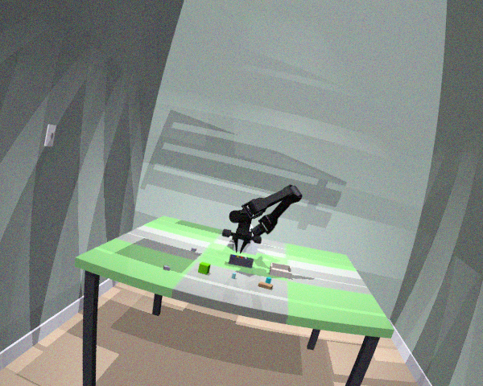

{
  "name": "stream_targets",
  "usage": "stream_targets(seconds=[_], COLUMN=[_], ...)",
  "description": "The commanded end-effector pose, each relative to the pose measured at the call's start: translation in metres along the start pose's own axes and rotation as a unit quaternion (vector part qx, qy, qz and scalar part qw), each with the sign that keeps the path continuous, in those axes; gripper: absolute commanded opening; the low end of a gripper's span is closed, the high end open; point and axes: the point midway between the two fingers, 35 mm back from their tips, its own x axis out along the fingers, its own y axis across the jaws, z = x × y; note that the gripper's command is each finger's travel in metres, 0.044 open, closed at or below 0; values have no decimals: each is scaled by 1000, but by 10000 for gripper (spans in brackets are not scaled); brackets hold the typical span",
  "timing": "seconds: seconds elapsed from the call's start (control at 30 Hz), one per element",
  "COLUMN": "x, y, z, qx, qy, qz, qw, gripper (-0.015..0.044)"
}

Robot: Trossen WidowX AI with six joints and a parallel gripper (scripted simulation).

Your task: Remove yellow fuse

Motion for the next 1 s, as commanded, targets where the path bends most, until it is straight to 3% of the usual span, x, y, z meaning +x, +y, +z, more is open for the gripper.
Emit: stream_targets(seconds=[0.0, 0.97], x=[6, 20], y=[2, 2], z=[-1, -2], qx=[3, 2], qy=[1, 1], qz=[3, 4], qw=[1000, 1000], gripper=[72, 72])
